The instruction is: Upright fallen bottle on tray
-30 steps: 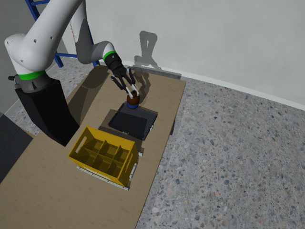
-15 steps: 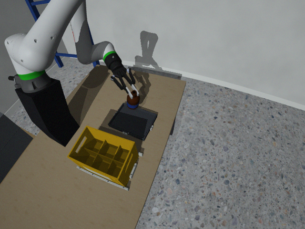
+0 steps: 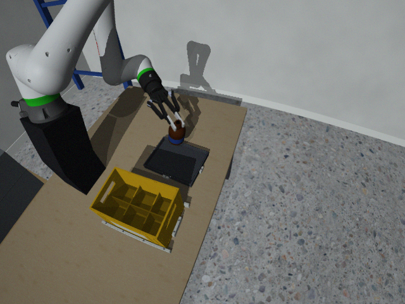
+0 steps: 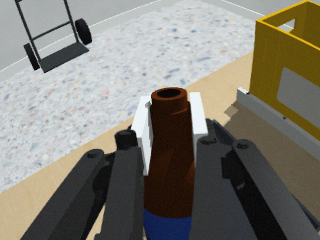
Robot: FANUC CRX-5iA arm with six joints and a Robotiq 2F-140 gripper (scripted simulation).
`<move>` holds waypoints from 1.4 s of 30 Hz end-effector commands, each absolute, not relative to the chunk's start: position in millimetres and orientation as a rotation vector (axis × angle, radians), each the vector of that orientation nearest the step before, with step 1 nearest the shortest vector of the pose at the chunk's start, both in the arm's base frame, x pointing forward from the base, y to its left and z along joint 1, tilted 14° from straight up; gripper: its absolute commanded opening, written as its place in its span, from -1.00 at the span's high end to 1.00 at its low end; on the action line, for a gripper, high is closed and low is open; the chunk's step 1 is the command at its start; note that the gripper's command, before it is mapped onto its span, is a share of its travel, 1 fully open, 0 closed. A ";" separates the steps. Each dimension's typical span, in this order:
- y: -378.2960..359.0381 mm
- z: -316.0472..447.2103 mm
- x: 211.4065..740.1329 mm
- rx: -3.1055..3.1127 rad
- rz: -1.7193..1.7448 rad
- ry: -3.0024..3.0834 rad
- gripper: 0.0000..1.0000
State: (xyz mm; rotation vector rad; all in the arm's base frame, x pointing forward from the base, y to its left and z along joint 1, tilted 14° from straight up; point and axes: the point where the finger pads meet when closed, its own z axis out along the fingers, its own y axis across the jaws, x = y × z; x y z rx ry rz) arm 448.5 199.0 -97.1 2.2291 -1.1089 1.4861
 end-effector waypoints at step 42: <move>178.9 -102.1 443.7 2.229 1.486 -1.109 1.00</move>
